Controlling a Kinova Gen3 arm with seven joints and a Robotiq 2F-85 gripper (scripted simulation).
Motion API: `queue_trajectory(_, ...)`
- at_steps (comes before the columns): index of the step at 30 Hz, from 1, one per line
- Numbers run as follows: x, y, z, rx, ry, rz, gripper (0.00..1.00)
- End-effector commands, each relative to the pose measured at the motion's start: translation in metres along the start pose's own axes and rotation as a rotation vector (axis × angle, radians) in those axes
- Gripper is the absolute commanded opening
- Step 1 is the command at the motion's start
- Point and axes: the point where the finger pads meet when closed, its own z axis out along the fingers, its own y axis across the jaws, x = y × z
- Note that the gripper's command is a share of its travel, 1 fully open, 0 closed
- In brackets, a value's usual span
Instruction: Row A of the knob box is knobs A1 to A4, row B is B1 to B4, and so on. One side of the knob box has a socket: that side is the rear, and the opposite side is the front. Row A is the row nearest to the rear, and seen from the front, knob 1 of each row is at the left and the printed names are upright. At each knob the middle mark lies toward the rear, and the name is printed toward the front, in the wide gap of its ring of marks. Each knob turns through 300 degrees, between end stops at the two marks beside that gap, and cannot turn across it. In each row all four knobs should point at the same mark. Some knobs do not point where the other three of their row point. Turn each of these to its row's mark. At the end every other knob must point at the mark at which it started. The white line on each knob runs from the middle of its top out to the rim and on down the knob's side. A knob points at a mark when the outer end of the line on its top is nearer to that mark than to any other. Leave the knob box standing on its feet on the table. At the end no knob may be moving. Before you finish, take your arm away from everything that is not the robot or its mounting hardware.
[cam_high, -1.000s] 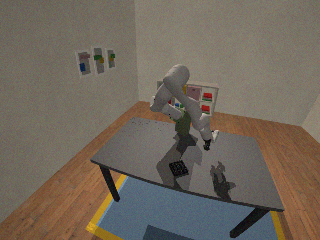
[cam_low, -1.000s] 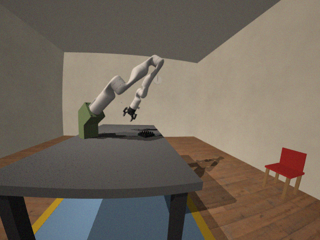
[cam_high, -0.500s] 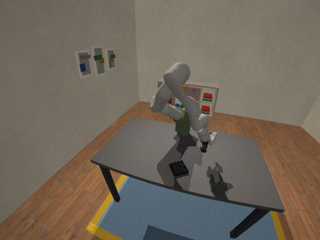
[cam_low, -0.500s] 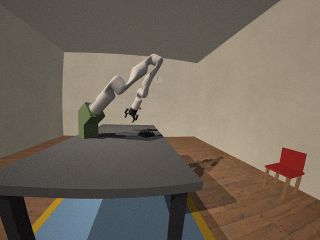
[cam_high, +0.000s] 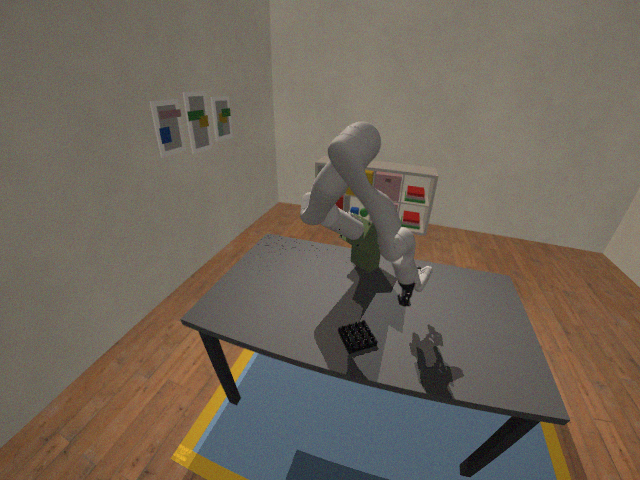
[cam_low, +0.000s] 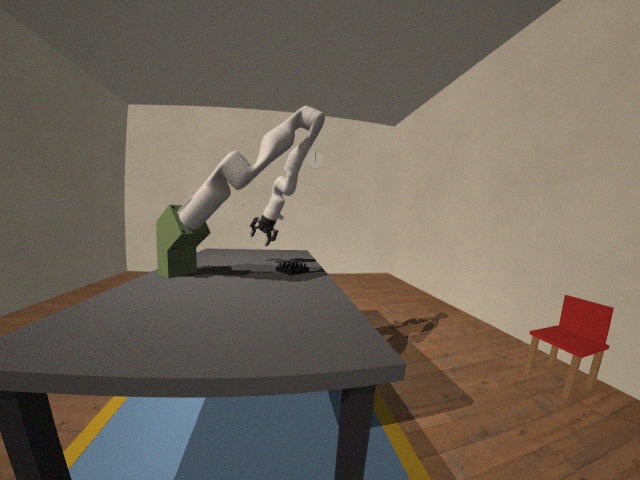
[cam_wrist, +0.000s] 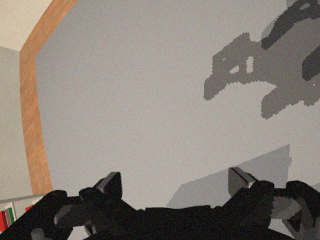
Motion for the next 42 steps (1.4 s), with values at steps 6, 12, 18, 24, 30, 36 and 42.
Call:
queue_trajectory(6, -0.004, 0.011, -0.003, -0.028, -0.005, 0.020, 1.00)
queue_trajectory(12, -0.010, 0.022, -0.006, -0.055, -0.010, 0.042, 1.00)
queue_trajectory(18, -0.015, 0.034, -0.009, -0.082, -0.015, 0.064, 1.00)
queue_trajectory(24, -0.015, 0.034, -0.009, -0.082, -0.015, 0.064, 1.00)
queue_trajectory(30, -0.020, 0.045, -0.013, -0.108, -0.020, 0.086, 1.00)
queue_trajectory(36, -0.025, 0.055, -0.016, -0.133, -0.023, 0.108, 1.00)
queue_trajectory(42, -0.025, 0.055, -0.016, -0.133, -0.023, 0.108, 1.00)
